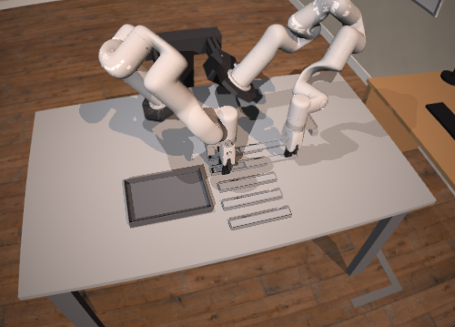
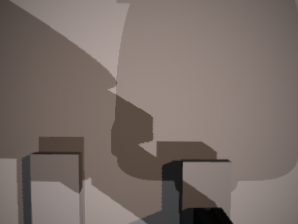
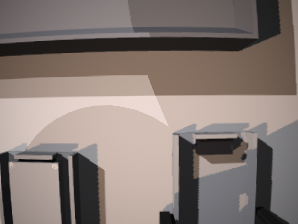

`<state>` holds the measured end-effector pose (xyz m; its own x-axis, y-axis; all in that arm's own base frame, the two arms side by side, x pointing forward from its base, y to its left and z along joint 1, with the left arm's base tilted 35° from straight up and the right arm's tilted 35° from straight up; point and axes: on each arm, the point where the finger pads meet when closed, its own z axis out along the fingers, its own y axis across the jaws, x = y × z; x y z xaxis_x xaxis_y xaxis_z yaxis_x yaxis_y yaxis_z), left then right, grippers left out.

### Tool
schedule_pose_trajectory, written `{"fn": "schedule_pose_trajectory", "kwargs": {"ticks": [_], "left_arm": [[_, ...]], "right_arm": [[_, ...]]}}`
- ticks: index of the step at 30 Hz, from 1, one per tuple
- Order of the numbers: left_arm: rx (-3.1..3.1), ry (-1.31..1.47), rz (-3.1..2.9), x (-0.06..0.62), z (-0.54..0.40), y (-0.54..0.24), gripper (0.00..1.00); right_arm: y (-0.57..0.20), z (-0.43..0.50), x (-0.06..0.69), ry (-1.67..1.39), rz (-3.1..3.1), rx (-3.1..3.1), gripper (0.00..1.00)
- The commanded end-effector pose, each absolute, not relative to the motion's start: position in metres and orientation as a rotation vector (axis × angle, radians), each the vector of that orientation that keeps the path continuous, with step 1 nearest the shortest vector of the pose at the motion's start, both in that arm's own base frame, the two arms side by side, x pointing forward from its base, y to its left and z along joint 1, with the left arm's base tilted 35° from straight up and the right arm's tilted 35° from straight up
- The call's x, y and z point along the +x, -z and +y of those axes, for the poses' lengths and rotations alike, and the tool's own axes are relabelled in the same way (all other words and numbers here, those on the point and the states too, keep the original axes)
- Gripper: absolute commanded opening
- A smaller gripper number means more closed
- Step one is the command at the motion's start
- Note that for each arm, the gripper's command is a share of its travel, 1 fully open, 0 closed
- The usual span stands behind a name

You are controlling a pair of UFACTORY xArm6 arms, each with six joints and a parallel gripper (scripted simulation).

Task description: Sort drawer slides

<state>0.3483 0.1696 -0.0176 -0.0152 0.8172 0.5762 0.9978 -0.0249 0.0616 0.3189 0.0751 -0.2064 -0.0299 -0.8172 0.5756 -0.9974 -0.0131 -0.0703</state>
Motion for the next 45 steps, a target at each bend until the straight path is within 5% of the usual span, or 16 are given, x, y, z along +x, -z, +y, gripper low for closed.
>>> {"fn": "schedule_pose_trajectory", "kwargs": {"ticks": [1, 28, 29, 45], "left_arm": [[-1.898, 0.670, -1.888, 0.349, 0.168, 0.018, 0.00], [-1.898, 0.670, -1.888, 0.350, 0.158, 0.026, 0.00], [-1.898, 0.670, -1.888, 0.350, 0.157, 0.025, 0.00], [-1.898, 0.670, -1.889, 0.346, 0.125, -0.020, 0.00]], "right_arm": [[0.206, 0.076, 0.320, -0.673, -1.905, 1.887, 0.00], [0.206, 0.076, 0.320, -0.673, -1.905, 1.887, 0.00], [0.206, 0.076, 0.320, -0.673, -1.905, 1.887, 0.67], [0.206, 0.076, 0.320, -0.673, -1.905, 1.887, 0.67]]}}
